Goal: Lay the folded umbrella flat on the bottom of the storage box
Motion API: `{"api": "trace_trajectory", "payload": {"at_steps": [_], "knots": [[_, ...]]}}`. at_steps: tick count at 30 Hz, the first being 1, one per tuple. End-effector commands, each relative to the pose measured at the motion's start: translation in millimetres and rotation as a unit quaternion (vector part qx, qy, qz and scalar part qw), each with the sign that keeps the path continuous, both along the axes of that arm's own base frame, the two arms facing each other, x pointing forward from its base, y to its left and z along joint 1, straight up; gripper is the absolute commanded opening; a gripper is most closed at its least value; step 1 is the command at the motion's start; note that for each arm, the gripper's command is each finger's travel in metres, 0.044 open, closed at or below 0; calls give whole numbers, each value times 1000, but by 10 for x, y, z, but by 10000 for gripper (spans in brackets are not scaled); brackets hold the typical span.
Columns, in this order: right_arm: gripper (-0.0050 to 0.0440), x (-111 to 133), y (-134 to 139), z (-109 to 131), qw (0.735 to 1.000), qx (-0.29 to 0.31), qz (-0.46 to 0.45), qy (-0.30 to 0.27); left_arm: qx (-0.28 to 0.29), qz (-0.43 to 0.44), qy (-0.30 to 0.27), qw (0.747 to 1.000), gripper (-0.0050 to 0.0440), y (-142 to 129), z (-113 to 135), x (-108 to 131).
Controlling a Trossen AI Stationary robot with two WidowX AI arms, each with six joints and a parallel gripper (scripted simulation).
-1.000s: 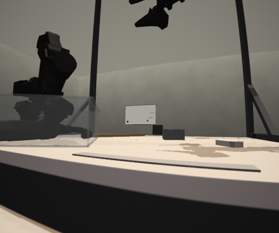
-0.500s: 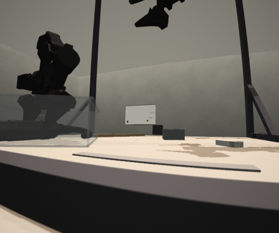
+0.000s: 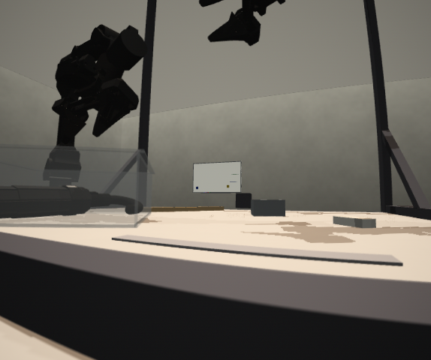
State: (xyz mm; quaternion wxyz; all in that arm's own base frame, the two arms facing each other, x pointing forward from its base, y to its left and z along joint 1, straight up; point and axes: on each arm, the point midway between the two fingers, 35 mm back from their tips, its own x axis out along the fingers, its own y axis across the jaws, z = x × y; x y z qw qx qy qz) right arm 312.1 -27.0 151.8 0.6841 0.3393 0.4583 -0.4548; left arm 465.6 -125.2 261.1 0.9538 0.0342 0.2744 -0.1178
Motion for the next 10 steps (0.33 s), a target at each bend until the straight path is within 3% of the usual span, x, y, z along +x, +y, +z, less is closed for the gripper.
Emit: {"api": "trace_trajectory", "payload": {"at_steps": [1,10], "knots": [[424,11,12,101,1000,-2,-4,-4,-4,0,-13,1000,400,-1,120,-14],[424,11,12,101,1000,-2,-4,-4,-4,0,-13,1000,400,-1,120,-14]]}}
